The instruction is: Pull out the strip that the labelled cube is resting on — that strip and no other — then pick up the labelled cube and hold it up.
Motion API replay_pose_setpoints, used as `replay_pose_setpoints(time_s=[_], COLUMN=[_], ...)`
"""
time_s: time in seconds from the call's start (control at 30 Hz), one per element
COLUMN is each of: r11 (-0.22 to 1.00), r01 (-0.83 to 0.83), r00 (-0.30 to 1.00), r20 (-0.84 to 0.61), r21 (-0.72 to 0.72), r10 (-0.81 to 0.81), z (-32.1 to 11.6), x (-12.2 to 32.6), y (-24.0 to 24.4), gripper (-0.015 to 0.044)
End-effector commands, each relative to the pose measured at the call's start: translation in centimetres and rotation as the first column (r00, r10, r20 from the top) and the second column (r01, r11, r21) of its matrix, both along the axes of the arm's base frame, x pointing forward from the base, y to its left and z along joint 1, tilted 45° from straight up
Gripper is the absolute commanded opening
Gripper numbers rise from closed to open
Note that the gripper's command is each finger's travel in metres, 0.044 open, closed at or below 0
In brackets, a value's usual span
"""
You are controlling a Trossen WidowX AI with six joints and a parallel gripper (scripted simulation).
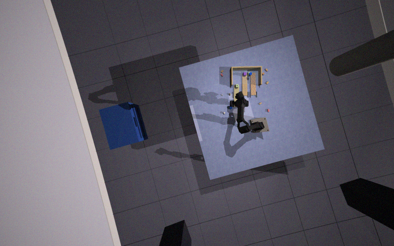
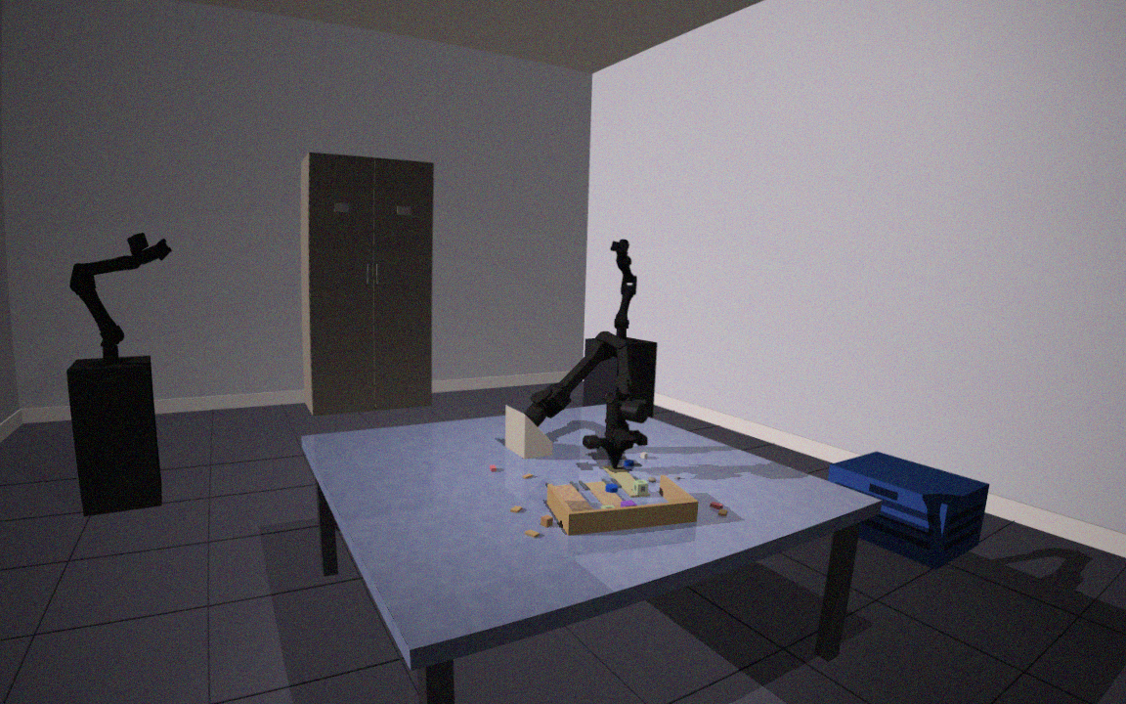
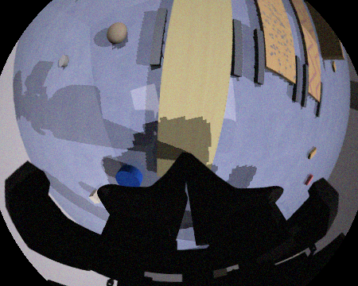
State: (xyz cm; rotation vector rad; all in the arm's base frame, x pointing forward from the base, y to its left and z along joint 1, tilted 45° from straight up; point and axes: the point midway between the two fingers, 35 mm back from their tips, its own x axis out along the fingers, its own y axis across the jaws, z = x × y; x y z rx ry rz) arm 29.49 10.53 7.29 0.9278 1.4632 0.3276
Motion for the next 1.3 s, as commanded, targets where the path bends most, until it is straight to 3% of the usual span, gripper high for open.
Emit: replay_pose_setpoints(time_s=[0.0, 1.27], r11=[1.0, 1.0], r01=[-0.018, -0.018], r00=[1.0, 1.0], r20=[-0.024, -0.026], r21=[0.002, 0.002], r10=[0.018, 0.018], z=[-0.3, 0.2], x=[-1.3, -4.5], y=[0.8, 1.8], gripper=[0.0, 0.0])
